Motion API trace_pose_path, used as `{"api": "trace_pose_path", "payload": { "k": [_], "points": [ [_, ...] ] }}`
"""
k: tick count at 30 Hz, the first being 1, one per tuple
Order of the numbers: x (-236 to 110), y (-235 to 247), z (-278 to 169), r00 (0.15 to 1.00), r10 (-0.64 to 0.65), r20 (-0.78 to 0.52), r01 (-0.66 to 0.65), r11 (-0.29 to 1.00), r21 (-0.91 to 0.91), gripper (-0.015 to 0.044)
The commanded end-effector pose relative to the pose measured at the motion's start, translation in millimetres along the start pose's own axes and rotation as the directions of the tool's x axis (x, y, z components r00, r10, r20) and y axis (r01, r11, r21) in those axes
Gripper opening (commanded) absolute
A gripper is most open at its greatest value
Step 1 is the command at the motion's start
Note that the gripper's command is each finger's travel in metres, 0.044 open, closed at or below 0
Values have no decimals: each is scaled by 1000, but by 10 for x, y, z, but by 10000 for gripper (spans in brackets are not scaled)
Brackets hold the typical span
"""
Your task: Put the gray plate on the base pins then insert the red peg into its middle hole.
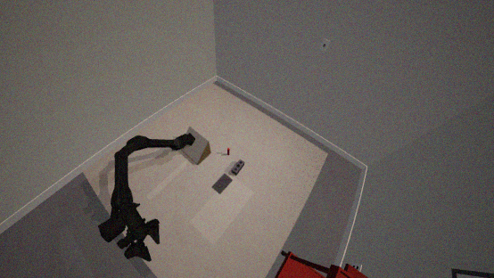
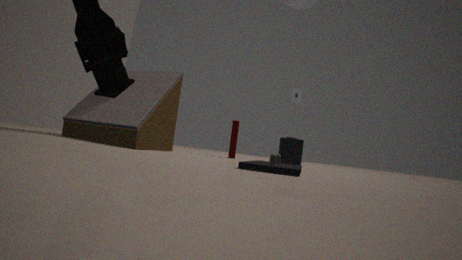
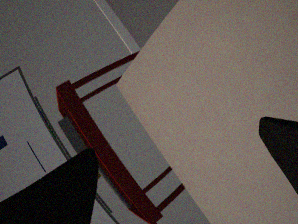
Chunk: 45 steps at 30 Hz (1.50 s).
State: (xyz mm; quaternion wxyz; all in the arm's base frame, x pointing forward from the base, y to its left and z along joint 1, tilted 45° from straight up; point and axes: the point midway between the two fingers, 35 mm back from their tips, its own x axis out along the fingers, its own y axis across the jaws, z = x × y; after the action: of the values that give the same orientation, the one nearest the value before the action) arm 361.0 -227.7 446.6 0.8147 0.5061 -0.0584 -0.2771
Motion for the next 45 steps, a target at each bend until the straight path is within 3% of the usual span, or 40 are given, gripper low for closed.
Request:
{"api": "trace_pose_path", "payload": {
  "k": [1, 10, 19, 25, 30, 37, 45],
  "points": [
    [279, -209, -541, 989, -95, -112, 97, 995, 14, 440],
    [610, -719, -1825, 893, -339, -298, 365, 931, 35, 440],
    [478, -1346, -3195, 716, -601, -356, 613, 785, -93, 440],
    [136, -1837, -3995, 594, -758, -269, 725, 650, -228, 440],
    [-305, -2286, -4550, 531, -839, -116, 770, 535, -348, 440],
    [-1008, -2871, -5021, 557, -817, 150, 756, 425, -498, 440],
    [-1054, -2940, -5037, 565, -807, 170, 751, 419, -509, 440]
  ]
}}
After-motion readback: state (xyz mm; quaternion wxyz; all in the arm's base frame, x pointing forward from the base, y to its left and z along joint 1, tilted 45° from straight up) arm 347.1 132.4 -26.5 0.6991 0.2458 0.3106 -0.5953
